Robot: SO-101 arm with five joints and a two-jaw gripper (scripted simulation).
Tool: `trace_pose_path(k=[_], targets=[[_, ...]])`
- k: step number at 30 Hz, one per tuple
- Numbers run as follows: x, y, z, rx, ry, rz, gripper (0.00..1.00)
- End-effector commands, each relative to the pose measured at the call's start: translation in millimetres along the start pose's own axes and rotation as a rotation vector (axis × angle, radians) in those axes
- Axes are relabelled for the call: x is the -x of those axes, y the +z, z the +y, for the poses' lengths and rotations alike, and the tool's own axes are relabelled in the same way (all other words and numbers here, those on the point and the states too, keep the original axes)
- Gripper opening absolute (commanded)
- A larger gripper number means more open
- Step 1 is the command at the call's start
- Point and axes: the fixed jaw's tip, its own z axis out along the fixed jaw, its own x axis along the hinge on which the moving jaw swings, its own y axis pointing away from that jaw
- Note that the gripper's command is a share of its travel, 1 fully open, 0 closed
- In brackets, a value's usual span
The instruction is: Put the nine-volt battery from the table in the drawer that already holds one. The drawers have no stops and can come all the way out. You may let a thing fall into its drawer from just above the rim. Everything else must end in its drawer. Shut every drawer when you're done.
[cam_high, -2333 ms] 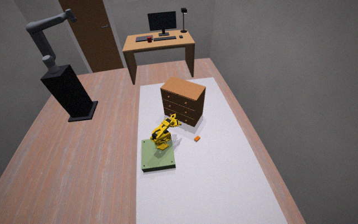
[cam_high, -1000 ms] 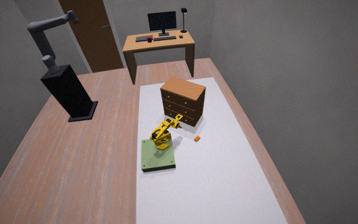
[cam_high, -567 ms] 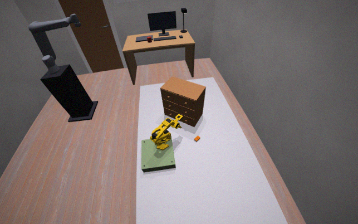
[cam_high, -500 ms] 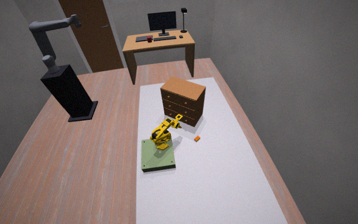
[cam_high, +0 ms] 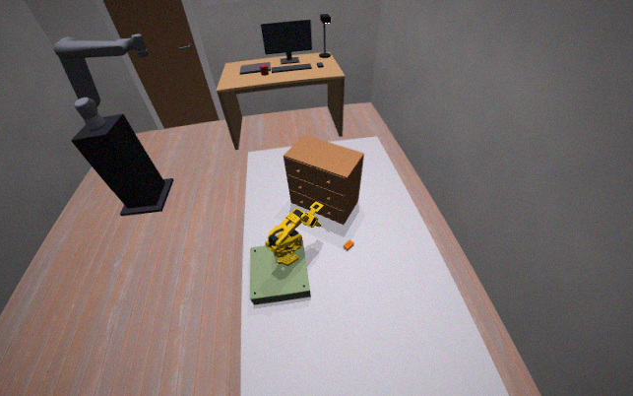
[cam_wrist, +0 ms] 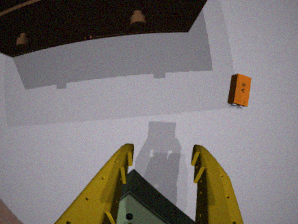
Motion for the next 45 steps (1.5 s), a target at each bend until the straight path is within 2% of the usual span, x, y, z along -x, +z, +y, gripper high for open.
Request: trace_pose_path(k=[1,8,19,25,36,45], targets=[[-3.8,1.5,-0.9,-0.002,0.016,0.017,0.21],[-3.8,1.5,-0.9,-0.002,0.016,0.017,0.21],[18.7,18.3,20.6,0.071,0.07,-0.094,0.21],[25.1,23.3,30.0,0.105,0.091,-0.132,0.21],[37.4,33.3,58.8,0.217,0.154,-0.221,0.21],[41.2,36.5,78.4,0.302,0.197,-0.267,0.21]])
